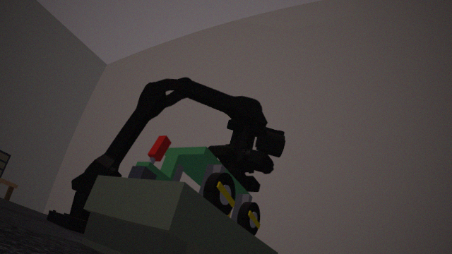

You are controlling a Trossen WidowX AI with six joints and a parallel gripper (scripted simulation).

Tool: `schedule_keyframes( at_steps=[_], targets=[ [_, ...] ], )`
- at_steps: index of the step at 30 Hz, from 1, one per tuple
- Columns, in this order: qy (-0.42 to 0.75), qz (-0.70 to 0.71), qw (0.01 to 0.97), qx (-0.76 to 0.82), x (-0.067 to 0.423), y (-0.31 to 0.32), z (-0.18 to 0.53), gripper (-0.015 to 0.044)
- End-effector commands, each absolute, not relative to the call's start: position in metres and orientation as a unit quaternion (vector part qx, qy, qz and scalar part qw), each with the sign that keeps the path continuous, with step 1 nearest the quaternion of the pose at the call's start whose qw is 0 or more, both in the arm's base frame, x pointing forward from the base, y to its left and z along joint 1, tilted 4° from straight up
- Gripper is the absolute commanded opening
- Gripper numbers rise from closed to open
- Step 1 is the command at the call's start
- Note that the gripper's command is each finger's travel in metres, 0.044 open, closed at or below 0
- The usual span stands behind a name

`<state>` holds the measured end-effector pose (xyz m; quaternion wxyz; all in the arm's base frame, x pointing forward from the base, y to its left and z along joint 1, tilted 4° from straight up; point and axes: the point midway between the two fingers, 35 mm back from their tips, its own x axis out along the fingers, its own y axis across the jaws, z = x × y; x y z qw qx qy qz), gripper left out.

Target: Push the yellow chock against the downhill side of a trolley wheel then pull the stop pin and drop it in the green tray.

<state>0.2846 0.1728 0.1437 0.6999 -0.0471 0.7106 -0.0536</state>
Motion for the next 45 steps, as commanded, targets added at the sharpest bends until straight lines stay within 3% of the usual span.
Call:
schedule_keyframes(
  at_steps=[1,23,45],
  targets=[
    [0.71,-0.053,0.701,-0.05,0.286,0.171,0.136,0.0],
    [0.709,-0.054,0.701,-0.05,0.286,0.163,0.083,0.0],
    [0.709,-0.054,0.701,-0.051,0.285,0.146,0.085,0.0]
  ],
)
